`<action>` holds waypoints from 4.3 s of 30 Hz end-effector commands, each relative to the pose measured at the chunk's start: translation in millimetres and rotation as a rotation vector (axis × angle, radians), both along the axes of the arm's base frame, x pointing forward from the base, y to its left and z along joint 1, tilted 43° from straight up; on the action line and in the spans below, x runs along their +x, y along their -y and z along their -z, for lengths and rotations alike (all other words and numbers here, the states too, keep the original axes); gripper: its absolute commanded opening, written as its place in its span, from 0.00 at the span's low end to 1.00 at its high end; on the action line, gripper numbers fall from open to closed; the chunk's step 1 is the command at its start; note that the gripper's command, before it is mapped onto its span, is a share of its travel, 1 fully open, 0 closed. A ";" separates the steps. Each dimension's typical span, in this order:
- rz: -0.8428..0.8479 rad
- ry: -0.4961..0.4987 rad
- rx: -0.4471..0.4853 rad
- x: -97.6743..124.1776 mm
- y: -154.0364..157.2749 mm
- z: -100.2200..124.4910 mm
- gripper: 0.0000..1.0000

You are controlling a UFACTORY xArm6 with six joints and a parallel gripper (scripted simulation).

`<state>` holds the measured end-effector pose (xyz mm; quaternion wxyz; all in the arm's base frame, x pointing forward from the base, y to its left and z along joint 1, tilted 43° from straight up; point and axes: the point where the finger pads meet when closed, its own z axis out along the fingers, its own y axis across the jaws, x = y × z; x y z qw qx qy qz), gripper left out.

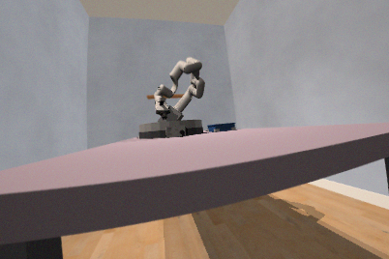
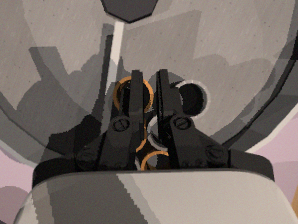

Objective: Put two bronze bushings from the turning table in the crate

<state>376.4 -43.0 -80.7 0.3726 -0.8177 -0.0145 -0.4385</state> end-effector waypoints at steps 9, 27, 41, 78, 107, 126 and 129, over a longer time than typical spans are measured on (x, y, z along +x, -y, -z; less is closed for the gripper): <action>0.002 0.003 -0.001 1.0 -0.3 1.1 0.10; 0.002 0.003 -0.001 4.9 -15.0 17.1 0.10; 0.002 0.003 -0.001 6.8 -23.2 25.9 0.10; 0.002 0.003 -0.001 6.8 -23.2 25.9 0.00; 0.002 0.003 -0.001 3.2 -7.0 8.4 0.00; 0.002 0.003 -0.001 -3.4 22.6 -23.7 0.00; 0.002 0.003 -0.001 -3.4 22.6 -23.7 0.00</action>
